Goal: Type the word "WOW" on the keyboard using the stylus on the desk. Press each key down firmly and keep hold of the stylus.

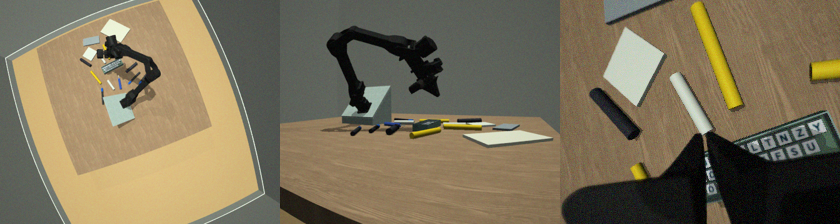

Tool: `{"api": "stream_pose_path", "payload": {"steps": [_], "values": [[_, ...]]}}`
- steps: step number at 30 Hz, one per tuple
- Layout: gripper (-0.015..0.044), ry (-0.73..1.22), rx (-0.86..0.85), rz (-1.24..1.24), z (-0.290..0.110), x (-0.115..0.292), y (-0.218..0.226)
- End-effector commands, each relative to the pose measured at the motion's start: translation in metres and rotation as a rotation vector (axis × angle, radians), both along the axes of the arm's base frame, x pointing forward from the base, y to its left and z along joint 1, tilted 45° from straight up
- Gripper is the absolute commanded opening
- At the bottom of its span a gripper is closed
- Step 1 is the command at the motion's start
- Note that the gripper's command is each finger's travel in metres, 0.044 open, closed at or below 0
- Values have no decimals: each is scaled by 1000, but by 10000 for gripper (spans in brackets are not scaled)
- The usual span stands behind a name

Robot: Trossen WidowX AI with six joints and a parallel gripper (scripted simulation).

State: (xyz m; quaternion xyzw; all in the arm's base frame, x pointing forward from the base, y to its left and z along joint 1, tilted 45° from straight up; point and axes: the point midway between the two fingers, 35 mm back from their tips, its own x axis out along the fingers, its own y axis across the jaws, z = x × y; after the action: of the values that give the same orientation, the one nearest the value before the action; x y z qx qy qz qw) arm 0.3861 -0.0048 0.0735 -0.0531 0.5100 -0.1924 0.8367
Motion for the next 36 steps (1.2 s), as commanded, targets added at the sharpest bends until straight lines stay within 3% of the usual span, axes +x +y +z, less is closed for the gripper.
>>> {"api": "stream_pose_path", "payload": {"steps": [1,9,23,28,36], "values": [[0,260,-144,-37,-53,-14,0],[0,580,-393,-34,-109,-39,-3],[0,580,-393,-34,-109,-39,-3],[0,581,-395,-34,-70,-38,-44],[0,581,-395,-35,-68,-39,-46]]}}
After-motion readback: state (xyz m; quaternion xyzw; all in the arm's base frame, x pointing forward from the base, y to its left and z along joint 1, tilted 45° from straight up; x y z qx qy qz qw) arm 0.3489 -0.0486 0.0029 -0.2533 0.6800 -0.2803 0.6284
